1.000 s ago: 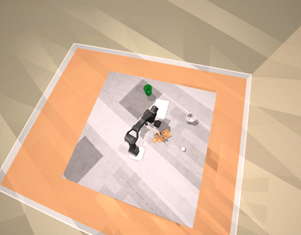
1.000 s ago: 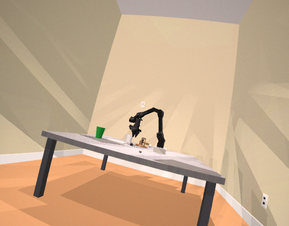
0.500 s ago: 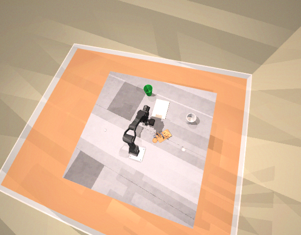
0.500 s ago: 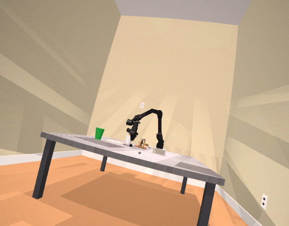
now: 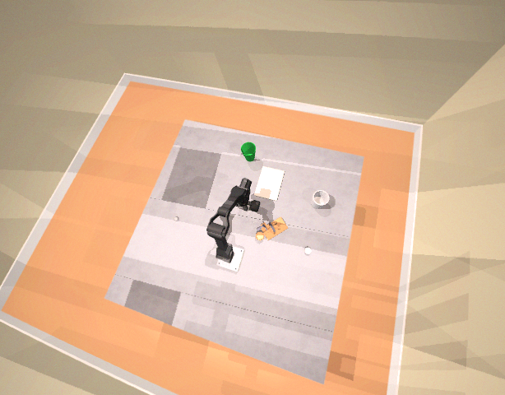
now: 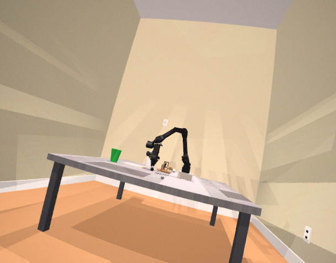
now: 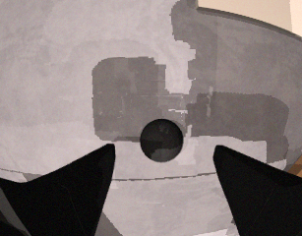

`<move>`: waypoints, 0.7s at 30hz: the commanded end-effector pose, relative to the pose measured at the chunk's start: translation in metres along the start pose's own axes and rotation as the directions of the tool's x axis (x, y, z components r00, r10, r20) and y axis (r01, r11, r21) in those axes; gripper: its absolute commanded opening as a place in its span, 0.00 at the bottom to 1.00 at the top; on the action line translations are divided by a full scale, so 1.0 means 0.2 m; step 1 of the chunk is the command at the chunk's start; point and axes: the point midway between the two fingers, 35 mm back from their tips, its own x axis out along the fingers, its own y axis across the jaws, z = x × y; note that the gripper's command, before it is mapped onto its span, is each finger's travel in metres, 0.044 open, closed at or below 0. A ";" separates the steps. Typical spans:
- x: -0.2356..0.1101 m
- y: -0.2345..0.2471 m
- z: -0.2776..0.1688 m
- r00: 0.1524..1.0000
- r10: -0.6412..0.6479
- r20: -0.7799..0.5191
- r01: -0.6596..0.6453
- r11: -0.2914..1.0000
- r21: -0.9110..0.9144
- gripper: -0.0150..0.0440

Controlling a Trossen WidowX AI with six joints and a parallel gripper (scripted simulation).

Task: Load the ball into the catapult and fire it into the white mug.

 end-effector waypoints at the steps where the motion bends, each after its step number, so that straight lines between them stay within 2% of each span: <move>1: 0.05 0.00 -0.01 1.000 0.003 -0.009 -0.003 1.000 -0.006 0.76; 16: 0.16 0.00 -0.02 1.000 0.003 -0.010 -0.003 1.000 -0.006 0.76; 21: 0.16 0.00 -0.02 1.000 0.003 -0.010 -0.003 1.000 -0.006 0.54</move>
